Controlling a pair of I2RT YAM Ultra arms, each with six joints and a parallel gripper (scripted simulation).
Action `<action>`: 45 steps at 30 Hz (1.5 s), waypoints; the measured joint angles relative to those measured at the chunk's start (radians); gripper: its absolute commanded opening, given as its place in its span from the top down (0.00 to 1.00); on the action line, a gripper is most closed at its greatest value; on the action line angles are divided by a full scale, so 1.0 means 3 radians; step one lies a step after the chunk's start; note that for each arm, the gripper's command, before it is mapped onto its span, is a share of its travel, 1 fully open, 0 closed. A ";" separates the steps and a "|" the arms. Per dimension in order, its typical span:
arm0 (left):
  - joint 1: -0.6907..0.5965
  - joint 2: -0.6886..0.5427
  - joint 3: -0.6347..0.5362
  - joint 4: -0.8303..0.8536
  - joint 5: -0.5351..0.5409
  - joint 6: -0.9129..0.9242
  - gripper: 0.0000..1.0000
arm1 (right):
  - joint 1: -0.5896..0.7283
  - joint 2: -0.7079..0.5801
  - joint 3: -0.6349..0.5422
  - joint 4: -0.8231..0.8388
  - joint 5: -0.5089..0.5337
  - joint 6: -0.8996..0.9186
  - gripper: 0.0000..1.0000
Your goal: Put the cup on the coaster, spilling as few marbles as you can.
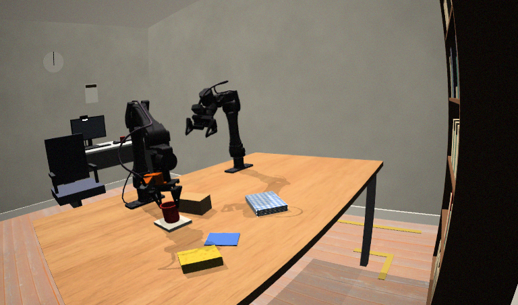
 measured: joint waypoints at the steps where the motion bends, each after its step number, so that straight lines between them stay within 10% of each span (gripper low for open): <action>1: 0.0000 0.0000 0.0000 0.0000 0.0000 0.0000 0.00 | 0.0000 0.0000 0.0000 0.0000 0.0000 0.0000 0.89; 10: 0.0000 0.0000 0.0000 0.0000 0.0000 0.0000 0.00 | 0.0000 0.0001 -0.0001 0.0000 0.0000 0.0000 0.00; 29: 0.0031 -0.0005 -0.0001 0.0041 -0.0009 0.0011 0.00 | 0.0001 -0.0137 0.0552 -0.0529 0.0060 -0.0238 0.00; 45: 0.1310 -0.0690 -0.0526 0.0544 -0.0126 0.0140 0.00 | 0.0174 -0.0858 -0.0345 0.0130 0.0331 -0.1662 0.00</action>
